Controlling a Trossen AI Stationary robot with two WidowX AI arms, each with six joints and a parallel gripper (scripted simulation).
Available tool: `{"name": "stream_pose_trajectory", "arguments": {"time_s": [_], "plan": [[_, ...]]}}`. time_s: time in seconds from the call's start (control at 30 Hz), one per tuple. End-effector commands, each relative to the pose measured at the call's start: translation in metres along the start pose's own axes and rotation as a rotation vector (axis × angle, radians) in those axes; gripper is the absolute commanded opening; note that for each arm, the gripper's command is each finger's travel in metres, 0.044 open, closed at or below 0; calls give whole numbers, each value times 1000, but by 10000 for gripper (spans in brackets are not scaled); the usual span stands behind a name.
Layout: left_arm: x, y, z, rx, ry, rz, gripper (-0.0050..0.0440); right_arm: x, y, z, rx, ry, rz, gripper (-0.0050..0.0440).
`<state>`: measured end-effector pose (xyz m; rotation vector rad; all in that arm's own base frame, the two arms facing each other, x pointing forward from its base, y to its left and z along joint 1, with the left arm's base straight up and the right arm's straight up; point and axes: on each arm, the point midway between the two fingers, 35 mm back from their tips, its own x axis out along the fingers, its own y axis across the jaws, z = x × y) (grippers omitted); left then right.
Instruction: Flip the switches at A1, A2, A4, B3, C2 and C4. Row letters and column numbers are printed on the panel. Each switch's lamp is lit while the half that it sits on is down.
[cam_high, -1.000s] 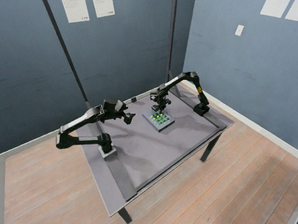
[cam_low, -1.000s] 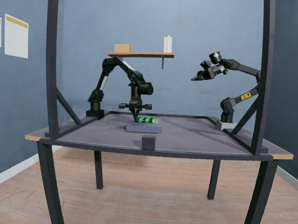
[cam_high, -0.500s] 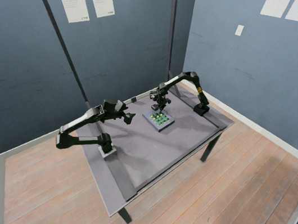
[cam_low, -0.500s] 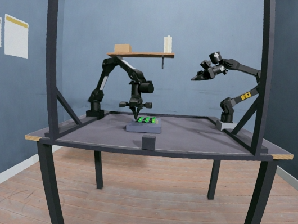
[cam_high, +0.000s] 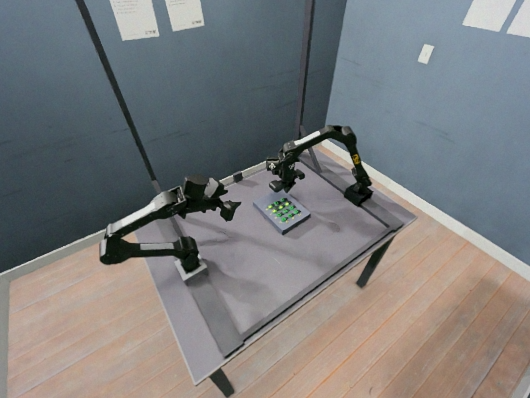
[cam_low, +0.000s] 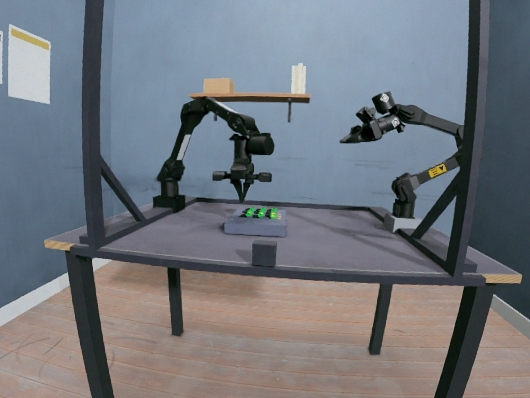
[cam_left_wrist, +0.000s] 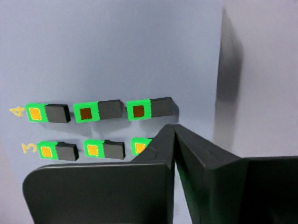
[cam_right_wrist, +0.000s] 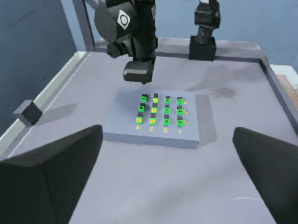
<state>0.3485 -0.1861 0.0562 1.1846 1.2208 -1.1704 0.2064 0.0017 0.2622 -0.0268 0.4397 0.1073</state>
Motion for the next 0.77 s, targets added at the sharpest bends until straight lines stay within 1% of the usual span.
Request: {"name": "stream_pose_trajectory", "arguments": {"time_s": [0.0,0.73], "plan": [[-15,6,2,0,-19,34,0,-3,0,5,-1,-12,-2,400],[-12,4,1,0,-15,25,0,-3,0,5,-1,-12,-2,400]]}}
